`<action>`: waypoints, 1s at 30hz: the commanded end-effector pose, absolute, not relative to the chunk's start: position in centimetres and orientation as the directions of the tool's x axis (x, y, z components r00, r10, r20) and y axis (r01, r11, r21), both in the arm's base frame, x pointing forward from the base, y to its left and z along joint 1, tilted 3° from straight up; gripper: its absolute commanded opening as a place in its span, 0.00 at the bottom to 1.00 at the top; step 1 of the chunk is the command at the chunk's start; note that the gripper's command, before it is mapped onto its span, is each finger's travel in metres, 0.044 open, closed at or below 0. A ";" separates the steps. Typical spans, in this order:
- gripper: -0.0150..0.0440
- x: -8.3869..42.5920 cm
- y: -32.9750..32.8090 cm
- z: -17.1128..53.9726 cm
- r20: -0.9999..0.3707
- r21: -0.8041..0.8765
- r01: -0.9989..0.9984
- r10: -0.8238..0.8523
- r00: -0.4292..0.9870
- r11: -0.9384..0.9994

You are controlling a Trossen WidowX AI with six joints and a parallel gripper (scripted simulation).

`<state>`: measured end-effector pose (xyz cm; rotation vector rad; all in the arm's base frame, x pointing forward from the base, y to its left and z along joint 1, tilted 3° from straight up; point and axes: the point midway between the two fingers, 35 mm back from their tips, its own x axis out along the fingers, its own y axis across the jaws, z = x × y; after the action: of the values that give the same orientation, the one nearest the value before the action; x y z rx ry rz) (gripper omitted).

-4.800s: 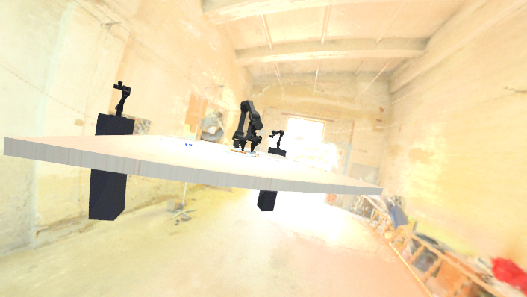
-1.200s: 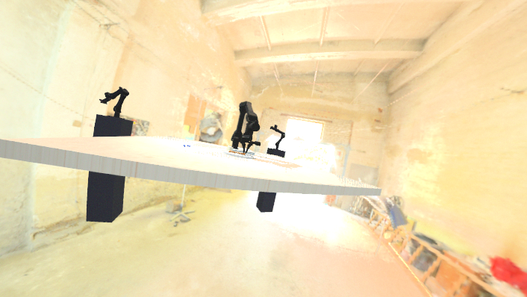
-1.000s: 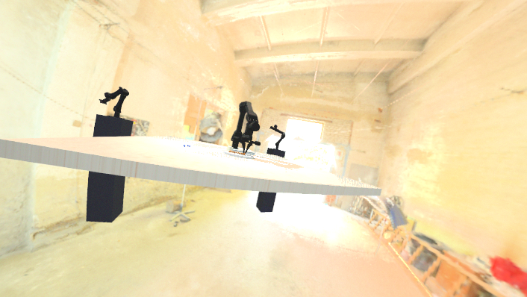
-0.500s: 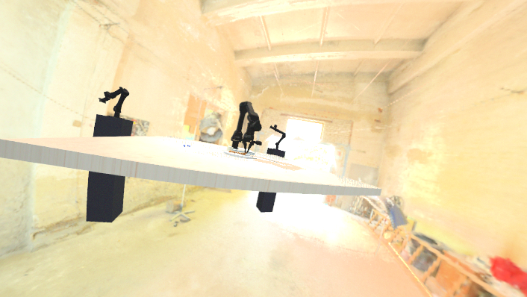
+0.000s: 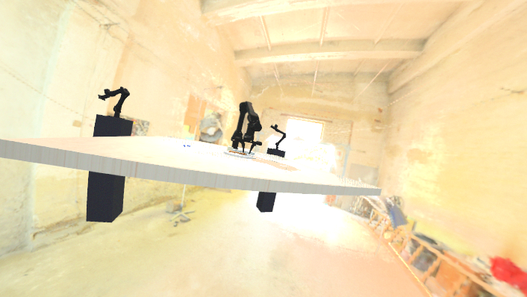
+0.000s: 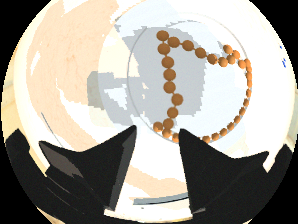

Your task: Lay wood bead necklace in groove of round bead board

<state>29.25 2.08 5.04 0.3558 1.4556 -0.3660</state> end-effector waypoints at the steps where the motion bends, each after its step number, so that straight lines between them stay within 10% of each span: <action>1: 0.74 29.3 2.1 5.1 -0.996 0.013 0.449 -0.026 0.081 0.894; 7: 1.00 29.1 2.1 5.1 -0.997 0.010 0.449 -0.026 0.075 0.893; 30: 0.91 29.2 2.0 5.7 -0.997 0.015 0.507 -0.027 0.075 0.862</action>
<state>29.03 2.07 5.28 0.3649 1.4617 -0.3784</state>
